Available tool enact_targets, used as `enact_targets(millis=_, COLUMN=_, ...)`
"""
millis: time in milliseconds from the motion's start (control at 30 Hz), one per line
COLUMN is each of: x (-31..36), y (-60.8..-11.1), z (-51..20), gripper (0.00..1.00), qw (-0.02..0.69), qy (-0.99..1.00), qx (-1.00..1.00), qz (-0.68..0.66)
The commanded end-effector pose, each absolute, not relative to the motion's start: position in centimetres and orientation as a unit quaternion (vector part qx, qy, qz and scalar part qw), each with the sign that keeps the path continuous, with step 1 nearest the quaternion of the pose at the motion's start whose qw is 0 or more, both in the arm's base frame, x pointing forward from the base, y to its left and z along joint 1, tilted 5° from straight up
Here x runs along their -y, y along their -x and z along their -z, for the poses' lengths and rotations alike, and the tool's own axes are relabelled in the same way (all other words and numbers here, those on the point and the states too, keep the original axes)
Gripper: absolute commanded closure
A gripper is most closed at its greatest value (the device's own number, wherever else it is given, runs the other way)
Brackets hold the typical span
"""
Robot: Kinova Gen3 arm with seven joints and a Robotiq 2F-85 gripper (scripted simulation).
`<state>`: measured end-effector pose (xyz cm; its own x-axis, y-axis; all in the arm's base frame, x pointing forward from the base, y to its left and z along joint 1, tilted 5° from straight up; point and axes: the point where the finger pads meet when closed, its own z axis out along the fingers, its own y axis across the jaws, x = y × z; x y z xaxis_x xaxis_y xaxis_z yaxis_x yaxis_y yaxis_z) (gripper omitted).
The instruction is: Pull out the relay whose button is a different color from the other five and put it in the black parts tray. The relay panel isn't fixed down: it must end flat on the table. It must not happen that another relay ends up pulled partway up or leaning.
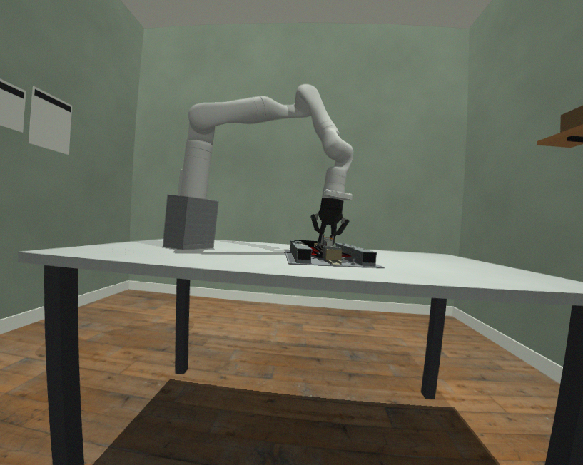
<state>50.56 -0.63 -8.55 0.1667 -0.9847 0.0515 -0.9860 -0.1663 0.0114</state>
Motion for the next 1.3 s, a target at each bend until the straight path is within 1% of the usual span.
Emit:
enact_targets(millis=0, x=0.62, y=-50.63, z=8.47, gripper=1.00, qw=0.022, qy=-0.763, qx=0.645, qz=-0.015)
enact_targets(millis=467, x=0.61, y=-50.67, z=8.46, gripper=1.00, qw=0.029, qy=-0.763, qx=0.645, qz=-0.009)
enact_targets(millis=1267, x=0.62, y=-50.57, z=8.44, gripper=1.00, qw=0.012, qy=-0.764, qx=0.645, qz=-0.023)
